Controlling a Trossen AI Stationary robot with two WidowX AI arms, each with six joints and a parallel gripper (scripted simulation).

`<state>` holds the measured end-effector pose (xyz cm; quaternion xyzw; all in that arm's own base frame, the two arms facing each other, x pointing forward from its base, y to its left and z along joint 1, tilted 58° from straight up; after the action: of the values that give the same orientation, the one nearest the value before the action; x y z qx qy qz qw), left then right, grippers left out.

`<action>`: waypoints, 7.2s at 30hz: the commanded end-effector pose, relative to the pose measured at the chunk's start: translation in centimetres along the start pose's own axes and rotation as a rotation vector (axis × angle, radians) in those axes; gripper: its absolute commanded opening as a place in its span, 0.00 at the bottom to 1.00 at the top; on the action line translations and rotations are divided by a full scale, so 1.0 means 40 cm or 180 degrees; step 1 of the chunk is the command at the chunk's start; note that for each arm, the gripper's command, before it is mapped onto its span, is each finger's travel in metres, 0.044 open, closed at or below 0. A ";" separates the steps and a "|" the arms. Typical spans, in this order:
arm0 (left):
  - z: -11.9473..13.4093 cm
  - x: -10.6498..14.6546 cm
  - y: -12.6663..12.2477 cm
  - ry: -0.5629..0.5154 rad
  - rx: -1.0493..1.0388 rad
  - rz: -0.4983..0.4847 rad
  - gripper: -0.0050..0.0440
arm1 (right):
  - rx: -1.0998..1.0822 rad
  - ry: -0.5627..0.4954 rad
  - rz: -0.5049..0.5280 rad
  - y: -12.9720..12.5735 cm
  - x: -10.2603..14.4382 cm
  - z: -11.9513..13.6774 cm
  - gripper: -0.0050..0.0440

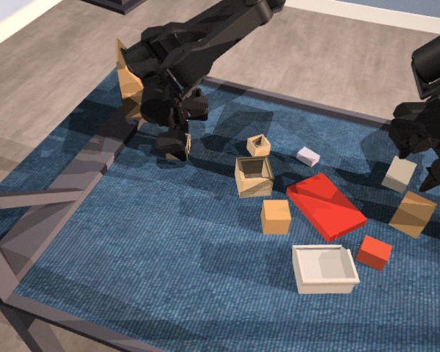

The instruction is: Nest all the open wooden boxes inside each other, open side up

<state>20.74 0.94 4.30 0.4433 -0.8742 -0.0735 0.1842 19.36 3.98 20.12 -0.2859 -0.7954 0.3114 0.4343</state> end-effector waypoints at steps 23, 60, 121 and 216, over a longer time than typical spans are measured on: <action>-0.027 0.096 0.006 0.0719 -0.0070 0.0025 0.92 | -0.0024 -0.0026 -0.0007 0.000 0.005 -0.006 0.92; -0.030 0.127 0.014 0.0989 -0.0115 0.0042 0.92 | -0.0015 -0.0009 -0.0009 -0.001 0.002 -0.003 0.92; -0.032 0.132 0.010 0.0762 -0.4961 0.0823 0.09 | -0.0015 -0.0009 -0.0009 -0.001 0.002 -0.003 0.92; -0.072 0.155 -0.019 0.0718 -0.5166 0.0880 0.54 | -0.0015 -0.0009 -0.0009 -0.001 0.002 -0.003 0.92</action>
<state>18.00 -3.81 7.65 0.0677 -0.5709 -0.6121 0.5430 19.36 3.98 20.12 -0.2859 -0.7954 0.3114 0.4343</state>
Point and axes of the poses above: on each arm, the point midway between the two fingers, 35 mm back from their tips, its own x axis back along the fingers, its own y axis across the jaws, z = x × y, the point moved 2 cm from there along x, back along the fingers, and after that the axes turned 9 degrees about -x, right-handed, at the moved point
